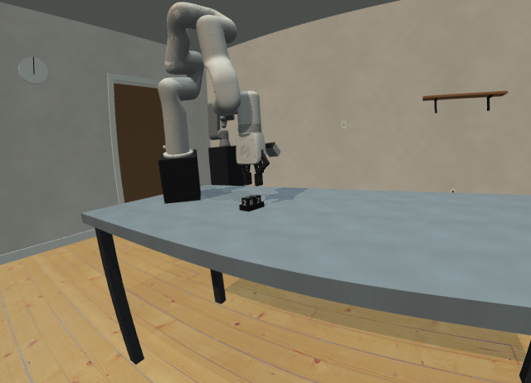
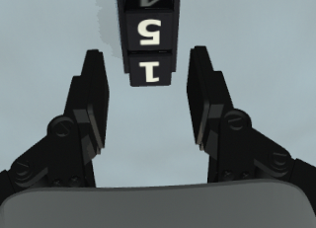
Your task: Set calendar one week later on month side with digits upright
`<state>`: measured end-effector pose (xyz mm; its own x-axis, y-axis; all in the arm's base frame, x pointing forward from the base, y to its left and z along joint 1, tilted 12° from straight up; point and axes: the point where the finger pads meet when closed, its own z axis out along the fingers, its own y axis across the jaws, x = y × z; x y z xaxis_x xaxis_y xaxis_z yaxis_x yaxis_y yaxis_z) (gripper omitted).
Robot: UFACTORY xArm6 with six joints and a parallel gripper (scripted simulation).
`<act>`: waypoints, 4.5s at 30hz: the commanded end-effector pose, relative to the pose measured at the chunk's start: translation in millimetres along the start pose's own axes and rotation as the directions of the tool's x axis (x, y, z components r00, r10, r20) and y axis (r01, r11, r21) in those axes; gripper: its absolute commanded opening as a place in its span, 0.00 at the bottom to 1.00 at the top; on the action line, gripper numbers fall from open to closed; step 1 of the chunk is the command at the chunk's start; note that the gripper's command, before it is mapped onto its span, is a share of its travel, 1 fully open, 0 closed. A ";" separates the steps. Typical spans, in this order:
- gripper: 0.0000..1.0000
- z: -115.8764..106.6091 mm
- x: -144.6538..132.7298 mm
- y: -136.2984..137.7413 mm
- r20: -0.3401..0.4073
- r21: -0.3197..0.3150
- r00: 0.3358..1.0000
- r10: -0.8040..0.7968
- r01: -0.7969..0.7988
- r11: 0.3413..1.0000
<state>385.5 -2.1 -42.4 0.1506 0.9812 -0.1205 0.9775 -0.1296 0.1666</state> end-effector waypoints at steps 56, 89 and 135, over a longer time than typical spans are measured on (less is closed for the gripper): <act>0.47 28.3 0.1 2.0 0.001 -0.006 1.000 0.000 0.000 1.000; 0.47 28.3 0.3 3.2 0.001 -0.006 1.000 0.000 0.000 1.000; 0.47 42.5 0.3 3.3 0.001 -0.006 1.000 0.000 0.000 1.000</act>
<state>393.0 -7.6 -78.5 0.1510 0.9810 -0.1215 0.9772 -0.1295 0.1684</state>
